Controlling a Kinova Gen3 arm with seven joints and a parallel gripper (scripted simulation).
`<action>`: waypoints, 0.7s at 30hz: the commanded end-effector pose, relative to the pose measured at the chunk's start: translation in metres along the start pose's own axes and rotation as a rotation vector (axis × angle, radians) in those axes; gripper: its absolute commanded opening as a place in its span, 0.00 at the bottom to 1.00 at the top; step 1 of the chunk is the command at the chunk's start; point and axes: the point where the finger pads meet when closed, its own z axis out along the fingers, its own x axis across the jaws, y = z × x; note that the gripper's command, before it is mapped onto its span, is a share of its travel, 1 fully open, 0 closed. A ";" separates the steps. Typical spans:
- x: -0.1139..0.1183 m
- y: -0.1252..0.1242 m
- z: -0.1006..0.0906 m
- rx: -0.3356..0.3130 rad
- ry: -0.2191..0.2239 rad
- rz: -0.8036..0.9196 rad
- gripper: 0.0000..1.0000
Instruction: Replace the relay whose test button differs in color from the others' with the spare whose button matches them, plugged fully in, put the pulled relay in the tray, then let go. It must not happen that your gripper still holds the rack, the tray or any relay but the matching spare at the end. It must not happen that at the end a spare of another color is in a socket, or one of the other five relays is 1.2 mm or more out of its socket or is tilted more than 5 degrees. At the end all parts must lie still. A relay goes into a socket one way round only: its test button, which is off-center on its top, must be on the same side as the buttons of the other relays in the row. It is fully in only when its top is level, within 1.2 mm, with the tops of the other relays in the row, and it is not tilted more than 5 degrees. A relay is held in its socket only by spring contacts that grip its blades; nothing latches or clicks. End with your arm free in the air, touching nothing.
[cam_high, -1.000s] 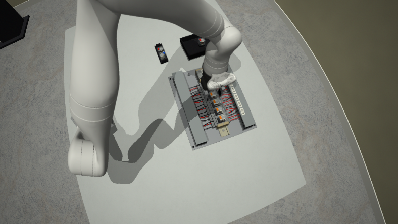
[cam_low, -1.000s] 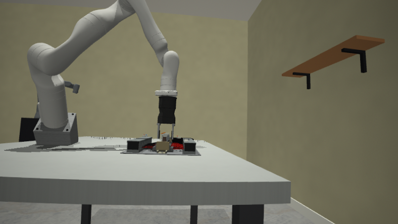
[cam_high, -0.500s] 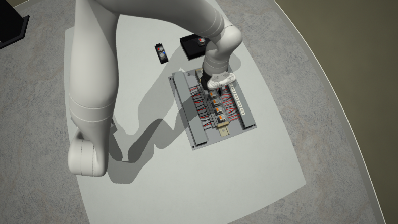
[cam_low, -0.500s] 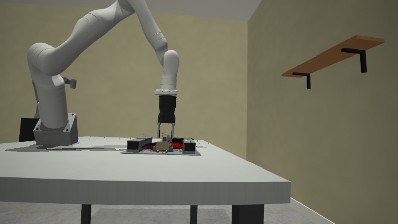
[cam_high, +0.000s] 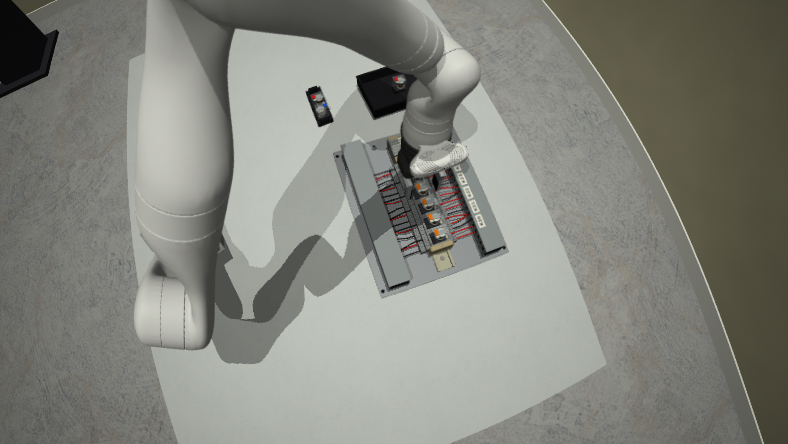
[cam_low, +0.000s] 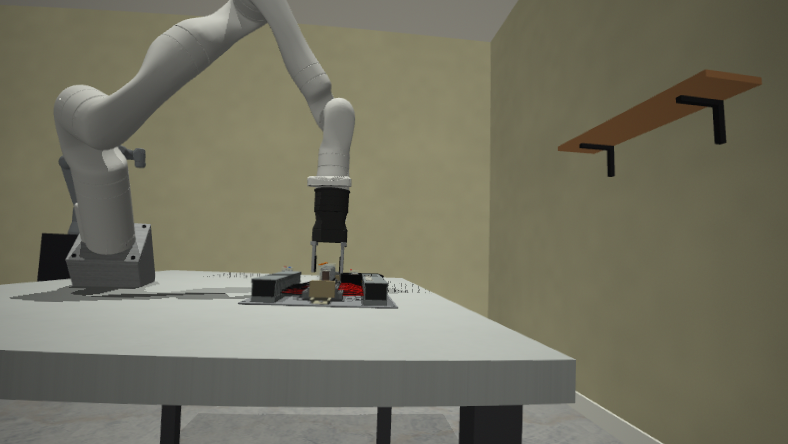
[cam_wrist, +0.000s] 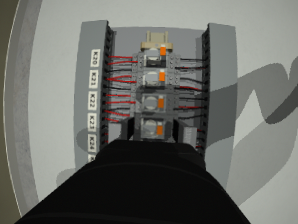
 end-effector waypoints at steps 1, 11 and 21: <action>-0.001 0.001 -0.002 -0.002 -0.002 -0.001 1.00; -0.001 0.001 -0.003 -0.002 -0.002 -0.001 1.00; -0.001 0.001 -0.006 -0.002 -0.003 -0.001 1.00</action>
